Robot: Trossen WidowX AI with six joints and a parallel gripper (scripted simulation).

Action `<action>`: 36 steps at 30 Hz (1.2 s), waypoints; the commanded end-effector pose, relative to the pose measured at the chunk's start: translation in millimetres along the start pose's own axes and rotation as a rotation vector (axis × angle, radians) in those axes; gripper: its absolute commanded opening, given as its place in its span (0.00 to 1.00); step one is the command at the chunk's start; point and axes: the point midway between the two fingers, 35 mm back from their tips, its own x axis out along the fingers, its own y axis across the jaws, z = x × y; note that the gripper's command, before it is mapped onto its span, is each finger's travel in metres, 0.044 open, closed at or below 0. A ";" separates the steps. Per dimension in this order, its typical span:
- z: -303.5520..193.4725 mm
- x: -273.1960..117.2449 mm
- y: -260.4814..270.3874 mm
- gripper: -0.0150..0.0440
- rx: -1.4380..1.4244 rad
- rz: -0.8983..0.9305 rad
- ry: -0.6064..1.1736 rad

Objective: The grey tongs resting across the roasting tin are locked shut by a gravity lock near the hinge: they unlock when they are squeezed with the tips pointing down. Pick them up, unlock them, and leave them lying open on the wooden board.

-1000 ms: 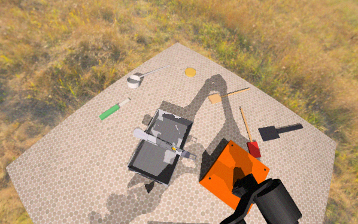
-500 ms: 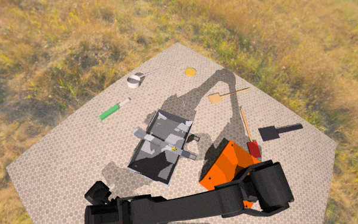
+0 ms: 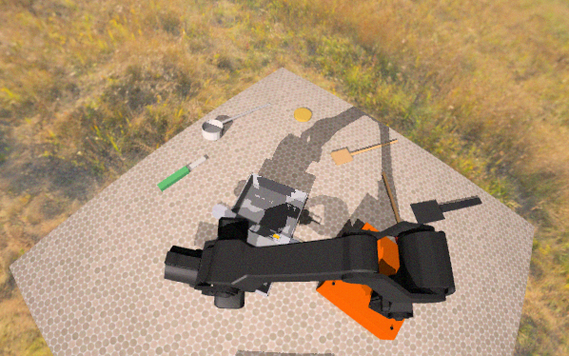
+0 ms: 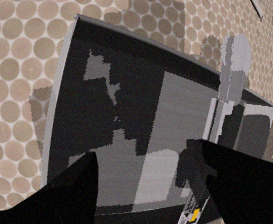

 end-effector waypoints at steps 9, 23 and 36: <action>-63.2 6.4 -47.6 0.69 0.327 -0.123 0.274; -65.3 9.4 -53.3 0.69 0.327 -0.124 0.274; -69.1 28.6 -55.0 0.69 0.327 -0.124 0.274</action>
